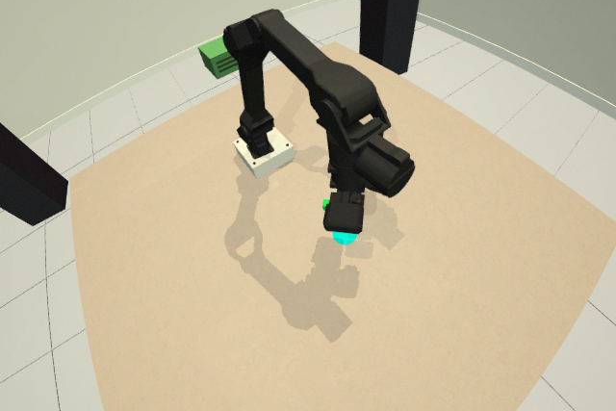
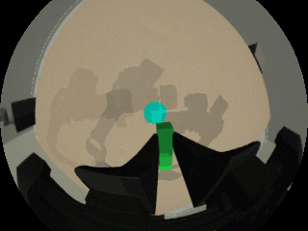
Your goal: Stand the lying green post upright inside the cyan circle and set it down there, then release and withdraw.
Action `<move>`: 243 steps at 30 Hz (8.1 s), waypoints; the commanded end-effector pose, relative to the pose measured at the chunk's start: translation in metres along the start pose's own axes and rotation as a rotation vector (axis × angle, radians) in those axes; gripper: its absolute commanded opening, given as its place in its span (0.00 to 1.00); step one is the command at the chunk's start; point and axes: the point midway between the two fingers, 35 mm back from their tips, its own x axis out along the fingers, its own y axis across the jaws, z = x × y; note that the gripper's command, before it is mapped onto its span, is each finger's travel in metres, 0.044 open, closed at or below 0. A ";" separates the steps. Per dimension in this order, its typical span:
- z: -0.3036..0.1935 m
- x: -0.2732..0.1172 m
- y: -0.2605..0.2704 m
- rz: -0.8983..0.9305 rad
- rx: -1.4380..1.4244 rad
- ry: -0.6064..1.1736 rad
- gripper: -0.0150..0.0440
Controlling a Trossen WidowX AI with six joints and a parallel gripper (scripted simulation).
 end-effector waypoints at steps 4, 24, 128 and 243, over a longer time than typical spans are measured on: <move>0.004 0.007 -0.004 0.004 0.030 -0.051 0.29; 0.016 0.023 -0.017 0.004 0.100 -0.196 0.29; 0.029 0.044 -0.060 0.011 0.250 -0.902 0.29; -0.041 0.007 0.004 0.022 -0.013 -1.421 0.29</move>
